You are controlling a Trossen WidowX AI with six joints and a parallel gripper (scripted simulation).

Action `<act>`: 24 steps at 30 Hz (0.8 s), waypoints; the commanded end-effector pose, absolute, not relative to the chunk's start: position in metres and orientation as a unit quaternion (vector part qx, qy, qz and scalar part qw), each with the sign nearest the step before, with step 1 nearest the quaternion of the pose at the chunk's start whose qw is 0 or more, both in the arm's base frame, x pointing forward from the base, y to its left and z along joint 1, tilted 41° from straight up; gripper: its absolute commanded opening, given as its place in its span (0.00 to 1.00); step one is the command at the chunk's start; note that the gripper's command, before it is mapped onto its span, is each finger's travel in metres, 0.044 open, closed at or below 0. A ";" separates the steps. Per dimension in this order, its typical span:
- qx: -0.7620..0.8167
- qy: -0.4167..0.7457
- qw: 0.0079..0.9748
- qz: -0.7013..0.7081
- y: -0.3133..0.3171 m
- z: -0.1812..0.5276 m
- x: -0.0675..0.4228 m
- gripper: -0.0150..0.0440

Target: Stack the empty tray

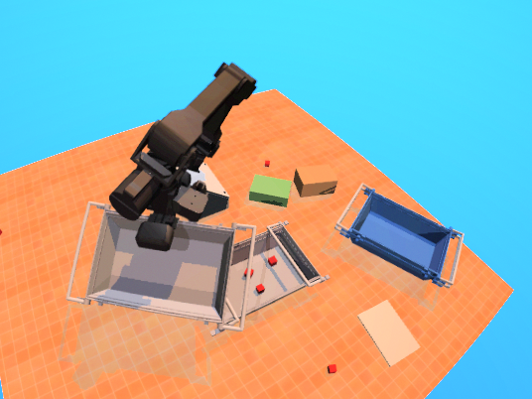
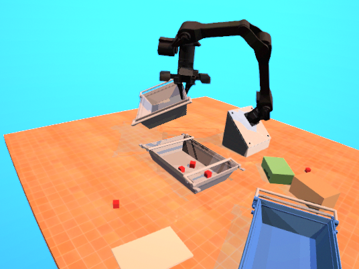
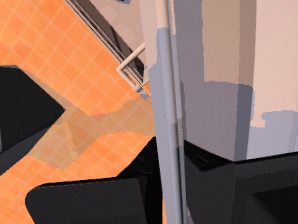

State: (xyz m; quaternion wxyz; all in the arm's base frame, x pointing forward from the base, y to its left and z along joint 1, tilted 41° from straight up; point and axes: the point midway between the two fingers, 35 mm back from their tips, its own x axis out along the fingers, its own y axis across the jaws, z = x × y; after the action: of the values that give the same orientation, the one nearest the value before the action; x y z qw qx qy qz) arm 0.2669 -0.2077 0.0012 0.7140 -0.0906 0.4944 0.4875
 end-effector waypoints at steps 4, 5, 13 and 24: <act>-0.145 0.457 0.717 0.506 -0.188 0.029 0.285 0.25; -0.150 0.453 0.716 0.510 -0.184 0.031 0.288 0.25; -0.194 0.412 0.705 0.543 -0.152 0.052 0.303 0.25; -0.251 0.351 0.686 0.585 -0.106 0.079 0.316 0.25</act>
State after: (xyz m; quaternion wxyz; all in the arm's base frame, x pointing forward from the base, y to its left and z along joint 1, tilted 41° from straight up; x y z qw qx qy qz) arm 0.3121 -0.1141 0.0632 0.6838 -0.2246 0.3754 0.5840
